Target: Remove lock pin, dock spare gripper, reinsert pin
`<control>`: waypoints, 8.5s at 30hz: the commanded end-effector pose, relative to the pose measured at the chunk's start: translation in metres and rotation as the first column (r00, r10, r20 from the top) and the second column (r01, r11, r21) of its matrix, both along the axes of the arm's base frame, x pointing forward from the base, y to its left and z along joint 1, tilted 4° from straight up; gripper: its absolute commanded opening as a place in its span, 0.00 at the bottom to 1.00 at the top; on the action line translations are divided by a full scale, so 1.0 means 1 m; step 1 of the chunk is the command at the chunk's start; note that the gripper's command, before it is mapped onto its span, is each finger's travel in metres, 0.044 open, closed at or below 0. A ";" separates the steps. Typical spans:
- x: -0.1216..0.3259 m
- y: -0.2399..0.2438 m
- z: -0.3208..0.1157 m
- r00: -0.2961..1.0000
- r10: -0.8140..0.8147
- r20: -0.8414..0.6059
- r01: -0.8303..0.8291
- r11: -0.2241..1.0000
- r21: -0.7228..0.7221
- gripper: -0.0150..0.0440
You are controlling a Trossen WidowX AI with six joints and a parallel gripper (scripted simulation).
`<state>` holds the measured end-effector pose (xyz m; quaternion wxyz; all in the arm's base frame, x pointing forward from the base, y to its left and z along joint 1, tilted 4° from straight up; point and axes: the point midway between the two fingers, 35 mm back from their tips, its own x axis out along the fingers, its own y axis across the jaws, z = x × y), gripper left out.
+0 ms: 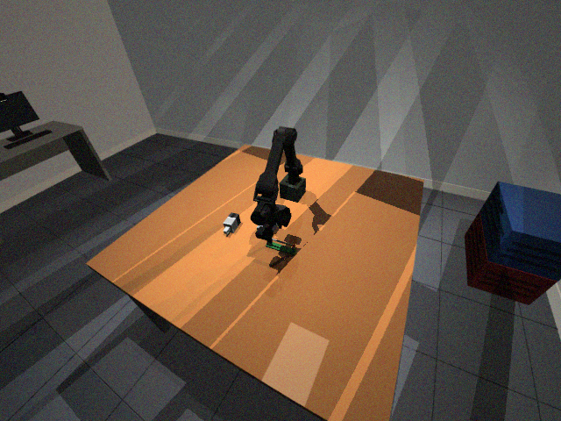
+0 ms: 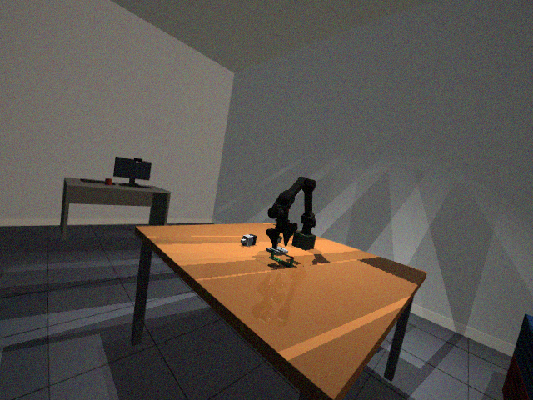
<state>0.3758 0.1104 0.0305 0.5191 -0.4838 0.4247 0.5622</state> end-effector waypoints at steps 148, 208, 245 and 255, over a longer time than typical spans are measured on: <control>-0.021 -0.256 -0.081 0.159 -0.977 -0.143 0.624 -0.013 0.782 0.57; -0.025 -0.264 0.032 0.151 -0.976 -0.156 0.636 -0.025 0.771 0.25; -0.009 -0.212 0.027 0.029 -0.944 -0.329 0.883 -0.130 0.451 0.25; -0.013 -0.194 0.030 -0.014 -0.940 -0.341 0.932 -0.136 0.335 0.25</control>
